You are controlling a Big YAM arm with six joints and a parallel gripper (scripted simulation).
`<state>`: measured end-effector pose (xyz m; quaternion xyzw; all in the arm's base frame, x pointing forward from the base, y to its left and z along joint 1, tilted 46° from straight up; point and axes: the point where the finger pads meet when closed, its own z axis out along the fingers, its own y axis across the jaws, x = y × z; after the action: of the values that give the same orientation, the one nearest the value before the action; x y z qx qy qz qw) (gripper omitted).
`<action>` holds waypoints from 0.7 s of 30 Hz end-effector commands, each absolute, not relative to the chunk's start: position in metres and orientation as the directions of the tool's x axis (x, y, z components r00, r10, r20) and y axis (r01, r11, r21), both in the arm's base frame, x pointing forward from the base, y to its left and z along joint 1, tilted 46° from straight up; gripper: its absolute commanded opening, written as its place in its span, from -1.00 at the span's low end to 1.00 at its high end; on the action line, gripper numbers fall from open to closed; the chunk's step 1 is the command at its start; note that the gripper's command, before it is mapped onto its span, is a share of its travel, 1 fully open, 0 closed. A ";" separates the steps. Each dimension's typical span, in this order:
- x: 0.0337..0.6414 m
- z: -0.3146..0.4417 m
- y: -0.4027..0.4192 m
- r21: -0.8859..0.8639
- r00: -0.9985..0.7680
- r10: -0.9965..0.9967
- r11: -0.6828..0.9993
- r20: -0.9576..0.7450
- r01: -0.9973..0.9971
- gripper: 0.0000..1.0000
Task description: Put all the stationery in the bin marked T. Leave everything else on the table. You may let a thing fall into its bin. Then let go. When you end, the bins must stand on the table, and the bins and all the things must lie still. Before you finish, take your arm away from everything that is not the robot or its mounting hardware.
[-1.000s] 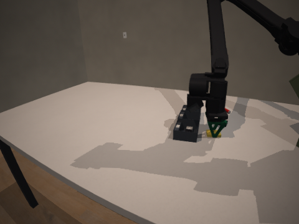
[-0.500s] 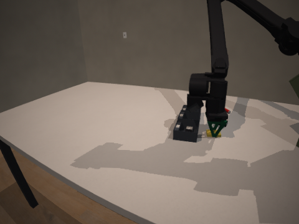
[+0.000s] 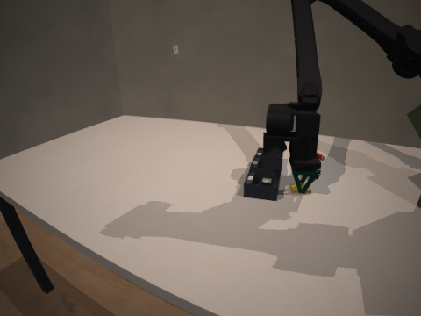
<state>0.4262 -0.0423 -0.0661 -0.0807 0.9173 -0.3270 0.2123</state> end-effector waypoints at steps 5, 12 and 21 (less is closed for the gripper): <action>0.421 -0.049 -0.026 -0.632 -0.887 -0.299 0.775 -0.352 -0.010 -0.32; 0.414 -0.037 -0.017 -0.632 -0.887 -0.298 0.775 -0.353 -0.010 -0.32; 0.400 -0.016 0.000 -0.631 -0.887 -0.298 0.776 -0.354 -0.009 -0.32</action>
<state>0.4070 -0.0141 -0.0254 -0.0870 0.9146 -0.3302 0.2164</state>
